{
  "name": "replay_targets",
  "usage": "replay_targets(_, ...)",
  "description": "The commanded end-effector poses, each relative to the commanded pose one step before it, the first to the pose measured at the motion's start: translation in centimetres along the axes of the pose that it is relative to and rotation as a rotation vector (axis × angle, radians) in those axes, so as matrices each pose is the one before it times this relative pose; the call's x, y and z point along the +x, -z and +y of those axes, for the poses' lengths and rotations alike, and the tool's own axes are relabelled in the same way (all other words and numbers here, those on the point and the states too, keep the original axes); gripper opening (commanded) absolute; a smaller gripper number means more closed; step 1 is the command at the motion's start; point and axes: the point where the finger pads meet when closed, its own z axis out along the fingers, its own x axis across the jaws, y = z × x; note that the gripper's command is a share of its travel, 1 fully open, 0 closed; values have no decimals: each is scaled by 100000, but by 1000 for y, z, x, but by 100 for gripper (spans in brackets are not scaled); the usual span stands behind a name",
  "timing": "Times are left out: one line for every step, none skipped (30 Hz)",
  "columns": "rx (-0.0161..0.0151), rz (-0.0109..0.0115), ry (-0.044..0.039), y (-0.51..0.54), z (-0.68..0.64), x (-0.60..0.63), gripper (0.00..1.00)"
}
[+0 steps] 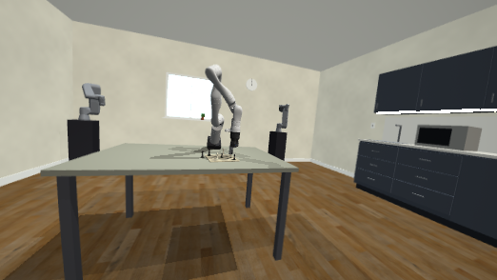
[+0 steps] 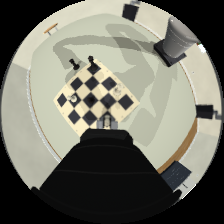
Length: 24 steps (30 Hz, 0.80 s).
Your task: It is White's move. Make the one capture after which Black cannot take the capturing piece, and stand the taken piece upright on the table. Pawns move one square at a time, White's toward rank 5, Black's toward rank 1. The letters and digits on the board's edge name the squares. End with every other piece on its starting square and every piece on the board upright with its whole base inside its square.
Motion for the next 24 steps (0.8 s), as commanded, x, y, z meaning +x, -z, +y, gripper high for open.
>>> replay_targets(-102, -18, -18, 23, 32, -6, 0)
replay_targets(0, 0, 0, 0, 0, 0, 0)
replay_targets(0, 0, 0, 0, 0, 0, 0)
replay_targets(0, 0, 0, 0, 0, 0, 0)
replay_targets(0, 0, 0, 0, 0, 0, 0)
replay_targets(0, 0, 0, -2, 0, 0, 0)
replay_targets(0, 0, 0, -4, 0, 0, 0)
replay_targets(0, -1, 0, -8, 0, 0, 0)
replay_targets(0, -1, 0, -12, 0, 0, 0)
replay_targets(0, -1, 0, -16, 0, 0, 0)
replay_targets(0, -1, 0, -20, 0, 0, 0)
replay_targets(0, -1, 0, -24, 0, 0, 0)
replay_targets(0, -1, 0, -27, 0, 0, 0)
replay_targets(0, -1, 0, -29, 0, 0, 0)
replay_targets(0, 0, 0, 0, 0, 0, 0)
replay_targets(0, 0, 0, 0, 0, 0, 0)
replay_targets(0, 0, 0, -31, 0, 0, 0)
replay_targets(0, 0, 0, -32, 0, 0, 0)
replay_targets(0, 0, 0, -32, 0, 0, 0)
replay_targets(0, 0, 0, -31, 0, 0, 0)
replay_targets(0, 1, 0, -29, 0, 0, 0)
replay_targets(0, 1, 0, -27, 0, 0, 0)
replay_targets(0, 1, 0, -23, 0, 0, 0)
replay_targets(0, 1, 0, -20, 0, 0, 0)
